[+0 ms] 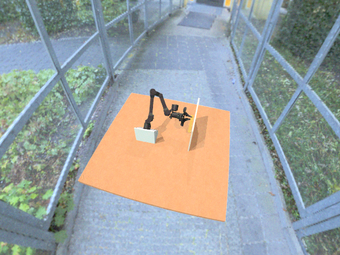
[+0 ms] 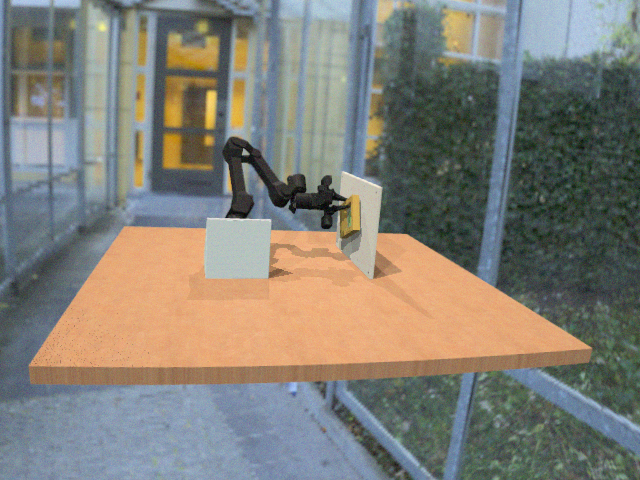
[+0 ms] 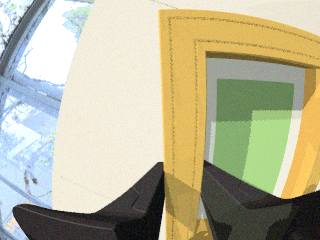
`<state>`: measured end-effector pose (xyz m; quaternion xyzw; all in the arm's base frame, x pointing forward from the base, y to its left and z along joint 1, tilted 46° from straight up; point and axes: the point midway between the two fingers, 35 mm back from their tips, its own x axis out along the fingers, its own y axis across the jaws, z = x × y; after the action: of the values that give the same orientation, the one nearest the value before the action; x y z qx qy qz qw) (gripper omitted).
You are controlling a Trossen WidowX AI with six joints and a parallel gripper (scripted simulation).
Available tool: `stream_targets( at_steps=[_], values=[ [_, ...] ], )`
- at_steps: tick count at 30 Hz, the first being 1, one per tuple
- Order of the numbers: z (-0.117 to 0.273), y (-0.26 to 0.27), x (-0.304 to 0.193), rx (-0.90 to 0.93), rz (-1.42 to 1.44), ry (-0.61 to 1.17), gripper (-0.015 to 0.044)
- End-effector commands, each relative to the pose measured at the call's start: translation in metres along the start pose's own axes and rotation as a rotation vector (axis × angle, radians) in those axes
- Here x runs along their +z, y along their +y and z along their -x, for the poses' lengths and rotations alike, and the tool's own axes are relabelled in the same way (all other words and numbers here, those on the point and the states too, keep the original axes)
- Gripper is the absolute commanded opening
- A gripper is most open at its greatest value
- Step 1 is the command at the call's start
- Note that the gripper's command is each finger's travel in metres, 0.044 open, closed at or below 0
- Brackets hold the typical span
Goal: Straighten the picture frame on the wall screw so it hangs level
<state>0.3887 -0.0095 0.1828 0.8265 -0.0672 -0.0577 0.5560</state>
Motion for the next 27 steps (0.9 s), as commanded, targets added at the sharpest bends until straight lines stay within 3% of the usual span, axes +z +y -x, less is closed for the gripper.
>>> stream_targets(
  at_steps=[1, 27],
  values=[
    [0.0001, -0.0001, -0.0001, 0.000, -0.032, 0.002, 0.0000],
    [0.0000, -0.0004, 0.0022, 0.002, -0.163, 0.003, 0.0000]
  ],
)
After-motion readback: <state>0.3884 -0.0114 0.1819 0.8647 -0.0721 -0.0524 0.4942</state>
